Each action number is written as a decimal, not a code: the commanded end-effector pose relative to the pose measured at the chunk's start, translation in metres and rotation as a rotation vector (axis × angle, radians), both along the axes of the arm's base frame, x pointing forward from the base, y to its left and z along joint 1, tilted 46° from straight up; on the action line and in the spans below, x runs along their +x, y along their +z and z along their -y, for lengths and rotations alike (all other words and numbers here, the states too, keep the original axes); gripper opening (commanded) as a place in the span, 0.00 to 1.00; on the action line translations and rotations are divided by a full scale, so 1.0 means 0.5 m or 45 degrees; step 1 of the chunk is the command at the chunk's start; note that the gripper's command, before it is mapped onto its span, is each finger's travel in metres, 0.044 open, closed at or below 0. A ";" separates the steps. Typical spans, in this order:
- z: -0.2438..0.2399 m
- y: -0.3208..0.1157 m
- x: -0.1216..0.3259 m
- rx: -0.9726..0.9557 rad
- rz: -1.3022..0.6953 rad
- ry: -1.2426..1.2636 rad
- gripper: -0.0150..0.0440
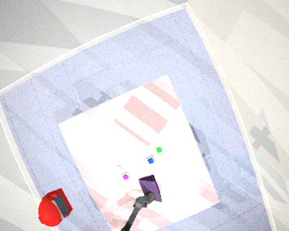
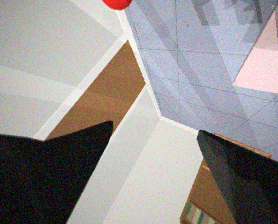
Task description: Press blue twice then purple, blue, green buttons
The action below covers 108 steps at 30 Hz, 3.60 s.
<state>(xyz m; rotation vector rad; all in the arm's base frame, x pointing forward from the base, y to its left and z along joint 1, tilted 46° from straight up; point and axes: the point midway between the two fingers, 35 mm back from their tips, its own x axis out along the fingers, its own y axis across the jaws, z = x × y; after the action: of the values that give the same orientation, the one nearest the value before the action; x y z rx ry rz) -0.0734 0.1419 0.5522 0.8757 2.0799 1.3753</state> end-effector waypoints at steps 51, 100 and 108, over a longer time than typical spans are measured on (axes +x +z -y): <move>0.412 -0.944 0.768 -0.739 0.870 -0.771 0.93; 0.404 -1.189 0.631 -0.660 0.868 -0.668 0.29; 0.385 -1.208 0.632 -0.659 0.868 -0.668 0.29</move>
<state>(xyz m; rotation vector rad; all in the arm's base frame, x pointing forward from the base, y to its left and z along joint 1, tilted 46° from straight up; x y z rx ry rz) 0.2445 -0.0567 -0.0464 0.5416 1.4191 0.6626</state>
